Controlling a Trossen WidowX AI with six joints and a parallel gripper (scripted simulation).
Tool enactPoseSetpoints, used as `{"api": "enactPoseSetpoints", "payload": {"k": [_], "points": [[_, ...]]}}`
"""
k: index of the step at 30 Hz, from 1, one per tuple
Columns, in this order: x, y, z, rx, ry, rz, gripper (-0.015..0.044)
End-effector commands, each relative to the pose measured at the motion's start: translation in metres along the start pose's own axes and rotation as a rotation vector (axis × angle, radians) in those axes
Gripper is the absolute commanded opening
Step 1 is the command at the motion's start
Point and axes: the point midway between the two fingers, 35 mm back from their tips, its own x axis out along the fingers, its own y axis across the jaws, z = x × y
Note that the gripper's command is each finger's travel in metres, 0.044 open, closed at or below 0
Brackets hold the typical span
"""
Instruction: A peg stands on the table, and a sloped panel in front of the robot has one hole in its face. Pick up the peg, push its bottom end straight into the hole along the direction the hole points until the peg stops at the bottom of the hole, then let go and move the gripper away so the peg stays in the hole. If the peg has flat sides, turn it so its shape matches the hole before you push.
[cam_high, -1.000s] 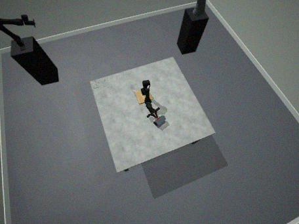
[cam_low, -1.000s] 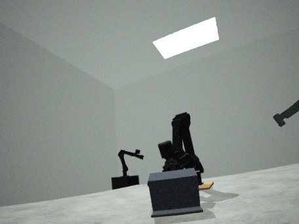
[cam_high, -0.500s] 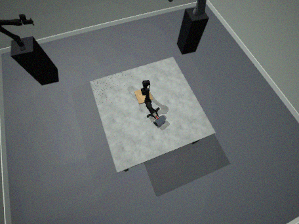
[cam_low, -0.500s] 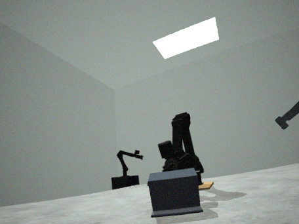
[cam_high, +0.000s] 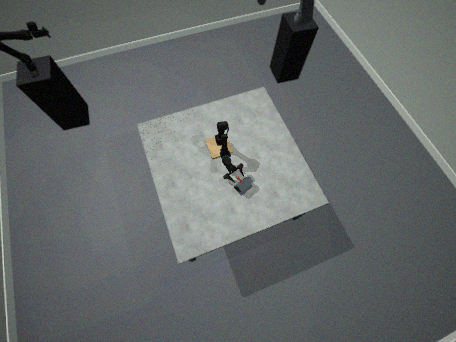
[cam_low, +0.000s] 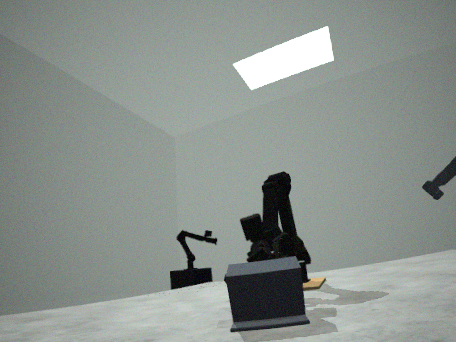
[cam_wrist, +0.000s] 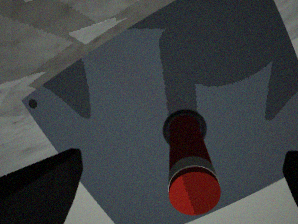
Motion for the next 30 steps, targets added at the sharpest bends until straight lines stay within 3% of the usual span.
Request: {"api": "enactPoseSetpoints", "payload": {"k": [1,30], "points": [[-0.005,0.000,0.000,-0.003,-0.004,-0.002,0.0440],[-0.033,0.002,-0.006,-0.001,-0.007,0.003,0.0440]]}}
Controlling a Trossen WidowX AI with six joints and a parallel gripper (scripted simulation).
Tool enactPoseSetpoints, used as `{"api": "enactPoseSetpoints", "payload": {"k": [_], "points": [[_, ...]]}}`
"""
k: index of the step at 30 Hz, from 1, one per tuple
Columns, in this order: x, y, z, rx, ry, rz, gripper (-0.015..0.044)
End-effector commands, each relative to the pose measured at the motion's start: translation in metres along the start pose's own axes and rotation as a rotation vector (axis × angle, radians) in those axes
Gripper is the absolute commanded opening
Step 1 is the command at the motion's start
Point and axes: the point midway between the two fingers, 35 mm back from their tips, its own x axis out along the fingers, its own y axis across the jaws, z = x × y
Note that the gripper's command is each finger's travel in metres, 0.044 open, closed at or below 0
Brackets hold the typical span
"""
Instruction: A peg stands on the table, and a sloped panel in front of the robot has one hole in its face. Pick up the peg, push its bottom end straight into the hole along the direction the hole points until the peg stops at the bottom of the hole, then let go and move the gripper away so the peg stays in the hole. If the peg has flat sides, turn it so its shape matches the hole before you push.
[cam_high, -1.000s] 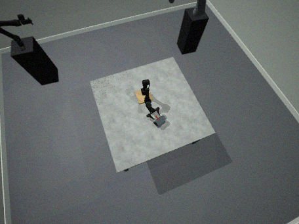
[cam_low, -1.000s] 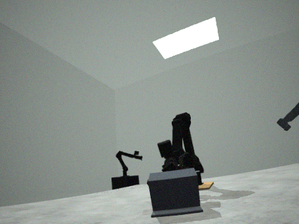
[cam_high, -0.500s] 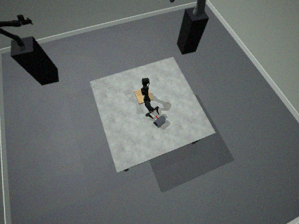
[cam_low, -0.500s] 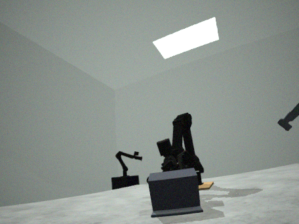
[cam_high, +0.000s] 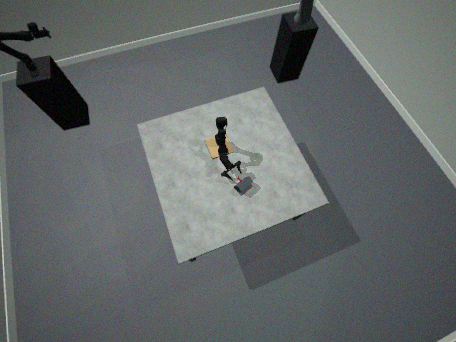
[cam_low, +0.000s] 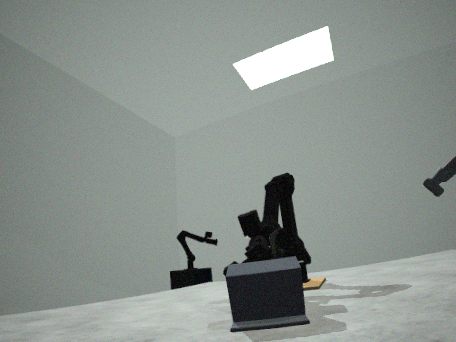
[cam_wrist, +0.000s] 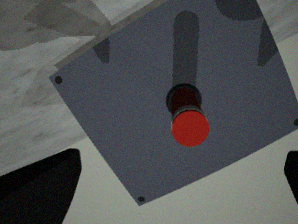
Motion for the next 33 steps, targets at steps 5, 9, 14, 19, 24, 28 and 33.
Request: {"api": "enactPoseSetpoints", "payload": {"k": [5,9,14,19,24,28,33], "points": [[-0.008,0.000,0.000,-0.002,-0.005,-0.002,0.0440],[-0.012,0.000,0.000,-0.002,-0.005,-0.001,0.0440],[-0.017,0.001,-0.001,-0.001,-0.005,0.000,0.0440],[-0.022,0.001,-0.002,-0.001,-0.006,0.000,0.0440],[-0.027,0.001,-0.002,0.000,-0.006,0.001,0.0440],[-0.030,0.001,-0.003,0.000,-0.006,0.001,0.0440],[-0.035,0.002,-0.003,0.001,-0.006,0.002,0.0440]]}}
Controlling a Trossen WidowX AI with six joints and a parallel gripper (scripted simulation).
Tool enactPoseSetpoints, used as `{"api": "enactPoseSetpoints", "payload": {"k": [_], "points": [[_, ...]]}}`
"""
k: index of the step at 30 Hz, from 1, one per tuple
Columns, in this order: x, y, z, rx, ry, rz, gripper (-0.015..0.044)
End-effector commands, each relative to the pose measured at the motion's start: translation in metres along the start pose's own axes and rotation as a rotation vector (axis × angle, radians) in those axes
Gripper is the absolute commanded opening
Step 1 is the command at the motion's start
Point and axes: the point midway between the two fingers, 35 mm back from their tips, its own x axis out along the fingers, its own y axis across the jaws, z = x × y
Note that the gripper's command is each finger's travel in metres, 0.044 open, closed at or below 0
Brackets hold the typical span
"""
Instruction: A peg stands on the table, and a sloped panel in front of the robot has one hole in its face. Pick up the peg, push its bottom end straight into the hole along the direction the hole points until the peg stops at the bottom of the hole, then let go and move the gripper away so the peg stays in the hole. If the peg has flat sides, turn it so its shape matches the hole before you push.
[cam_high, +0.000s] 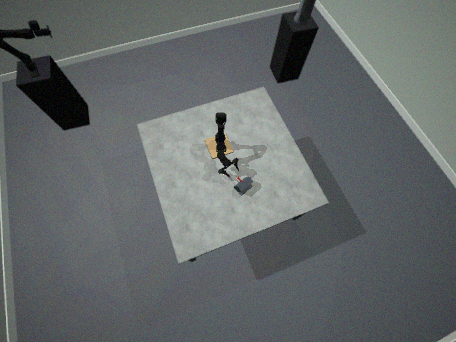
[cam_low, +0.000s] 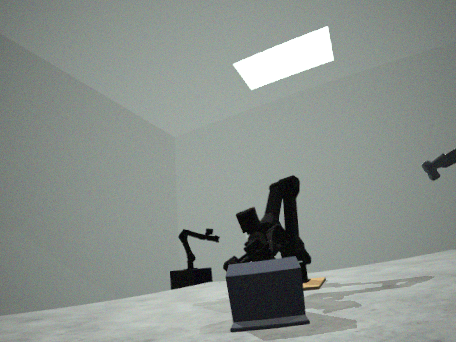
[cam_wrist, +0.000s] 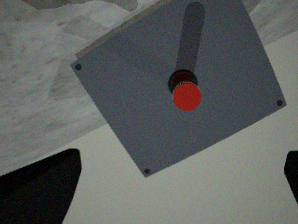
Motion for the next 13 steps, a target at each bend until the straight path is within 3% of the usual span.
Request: {"api": "enactPoseSetpoints", "payload": {"k": [1,13], "points": [[-0.004,0.000,0.001,-0.003,-0.003,-0.003,0.0440],[-0.016,0.000,0.000,-0.001,-0.002,-0.002,0.0440]]}}
